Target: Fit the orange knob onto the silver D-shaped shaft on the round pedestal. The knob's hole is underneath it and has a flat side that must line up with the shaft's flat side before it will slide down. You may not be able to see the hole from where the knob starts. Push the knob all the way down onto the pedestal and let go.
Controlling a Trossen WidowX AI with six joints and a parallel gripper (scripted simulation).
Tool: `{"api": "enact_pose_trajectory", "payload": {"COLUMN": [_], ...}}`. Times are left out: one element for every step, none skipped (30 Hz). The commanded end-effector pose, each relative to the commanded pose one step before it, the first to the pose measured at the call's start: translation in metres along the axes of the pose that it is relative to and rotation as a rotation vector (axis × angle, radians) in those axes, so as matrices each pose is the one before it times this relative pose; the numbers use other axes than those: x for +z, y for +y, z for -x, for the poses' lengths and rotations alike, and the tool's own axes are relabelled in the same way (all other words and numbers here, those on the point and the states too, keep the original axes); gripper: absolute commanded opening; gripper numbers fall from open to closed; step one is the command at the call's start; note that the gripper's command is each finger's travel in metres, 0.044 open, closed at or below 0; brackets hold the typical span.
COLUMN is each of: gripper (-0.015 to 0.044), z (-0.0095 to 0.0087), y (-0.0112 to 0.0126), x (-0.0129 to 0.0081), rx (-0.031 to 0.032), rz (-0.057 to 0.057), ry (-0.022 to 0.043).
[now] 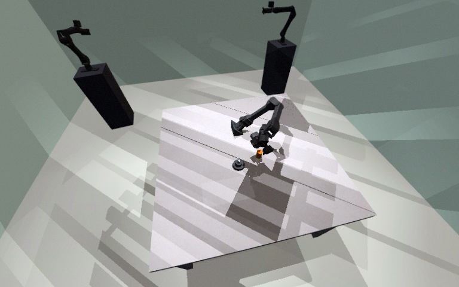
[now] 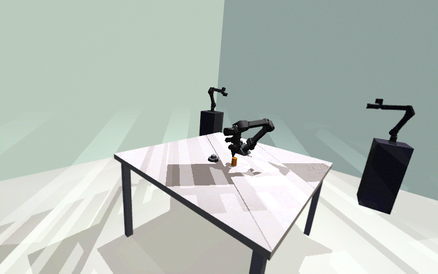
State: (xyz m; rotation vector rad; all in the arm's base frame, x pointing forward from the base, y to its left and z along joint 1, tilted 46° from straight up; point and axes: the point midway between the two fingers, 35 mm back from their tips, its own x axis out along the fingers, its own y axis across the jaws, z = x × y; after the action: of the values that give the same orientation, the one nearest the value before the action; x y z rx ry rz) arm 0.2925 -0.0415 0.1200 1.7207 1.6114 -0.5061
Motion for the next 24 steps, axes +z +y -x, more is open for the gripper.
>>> {"api": "enact_pose_trajectory", "payload": {"gripper": [0.044,0.044,0.044,0.044,0.044,0.044,0.044,0.044,0.044,0.044,0.044,0.044,0.044,0.044,0.044,0.044,0.044,0.044,0.044,0.044,0.044,0.044,0.044,0.044], "z": [-0.00502,-0.00133,-0.00162,-0.00162,-0.00162,-0.00162,-0.00162,-0.00162,-0.00162,-0.00161,-0.00162,-0.00161,-0.00161,-0.00161,-0.00161,-0.00161,-0.00161,-0.00161,-0.0016,-0.0016,-0.0016,-0.0016,-0.0016,-0.0016], "y": [0.00025,0.00013,0.00015,0.00014,0.00013,0.00013,0.00012,0.00011,0.0001,0.0001,0.00009,0.00008,0.00007,0.00007,0.00006,0.00005,0.00004,0.00004,0.00003,0.00002,0.00001,0.00001,0.0,-0.00001], "x": [-0.00084,0.0001,0.00011,0.0001,0.0001,0.00009,0.00008,0.00007,0.00007,0.00006,0.00005,0.00004,0.00004,0.00003,0.00002,0.00001,0.00001,0.0,-0.00001,-0.00001,-0.00002,-0.00003,-0.00003,-0.00004], "rx": [0.00322,-0.00001,-0.00001,0.0,0.0,0.0,0.00001,0.00001,0.00001,0.00002,0.00002,0.00002,0.00003,0.00003,0.00003,0.00003,0.00004,0.00004,0.00004,0.00004,0.00004,0.00005,0.00005,0.00005], "rz": [-0.0054,0.0,0.0,0.0,0.0,0.0,0.0,0.0,0.0,0.0,0.0,0.0,0.0,0.0,0.0,0.0,0.0,0.0,0.0,0.0,0.0,0.0,0.0,0.0], "ry": [0.00568,-0.00019,-0.00022,-0.00021,-0.00019,-0.00018,-0.00016,-0.00015,-0.00013,-0.00012,-0.00011,-0.00009,-0.00008,-0.00006,-0.00005,-0.00003,-0.00002,0.0,0.00001,0.00002,0.00004,0.00005,0.00007,0.00008]}}
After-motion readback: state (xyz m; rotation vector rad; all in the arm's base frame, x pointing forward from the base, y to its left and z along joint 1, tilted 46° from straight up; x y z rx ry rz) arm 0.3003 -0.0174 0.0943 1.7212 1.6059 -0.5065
